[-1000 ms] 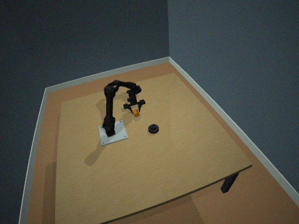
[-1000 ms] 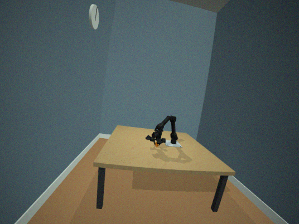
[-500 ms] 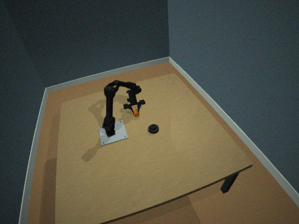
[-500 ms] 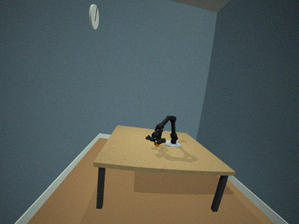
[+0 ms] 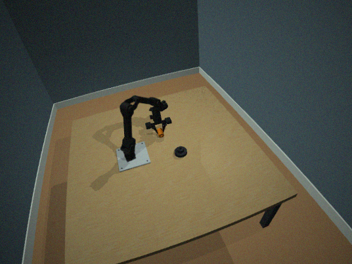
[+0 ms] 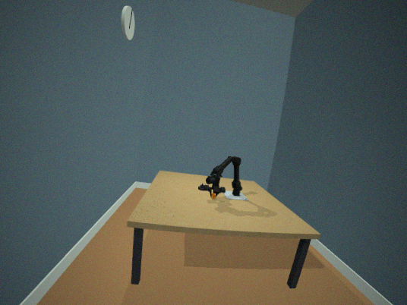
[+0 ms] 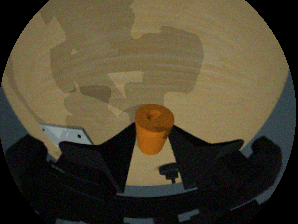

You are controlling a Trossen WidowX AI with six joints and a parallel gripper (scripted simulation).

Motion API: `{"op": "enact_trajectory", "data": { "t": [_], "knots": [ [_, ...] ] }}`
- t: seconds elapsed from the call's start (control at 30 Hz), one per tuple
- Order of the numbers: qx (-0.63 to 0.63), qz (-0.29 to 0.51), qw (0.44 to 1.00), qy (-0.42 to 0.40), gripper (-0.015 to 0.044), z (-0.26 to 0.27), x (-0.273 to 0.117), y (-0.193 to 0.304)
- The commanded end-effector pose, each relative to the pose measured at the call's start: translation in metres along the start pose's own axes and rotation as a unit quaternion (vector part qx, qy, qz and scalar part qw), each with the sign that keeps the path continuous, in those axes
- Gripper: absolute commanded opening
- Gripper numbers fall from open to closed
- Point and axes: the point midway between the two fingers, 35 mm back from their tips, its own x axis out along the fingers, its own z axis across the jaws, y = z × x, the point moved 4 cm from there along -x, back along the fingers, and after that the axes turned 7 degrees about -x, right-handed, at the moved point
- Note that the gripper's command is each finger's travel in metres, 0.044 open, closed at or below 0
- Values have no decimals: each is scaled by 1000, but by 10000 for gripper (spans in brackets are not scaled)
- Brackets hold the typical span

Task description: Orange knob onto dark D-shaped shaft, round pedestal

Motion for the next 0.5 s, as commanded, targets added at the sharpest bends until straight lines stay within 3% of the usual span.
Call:
{"op": "enact_trajectory", "data": {
  "t": [0.0, 0.47],
  "knots": [
    [-3, -38, 999, 3, 179, 2, -1, 8],
    [-2, -156, 988, 17, 179, 5, -3, 33]
  ]
}}
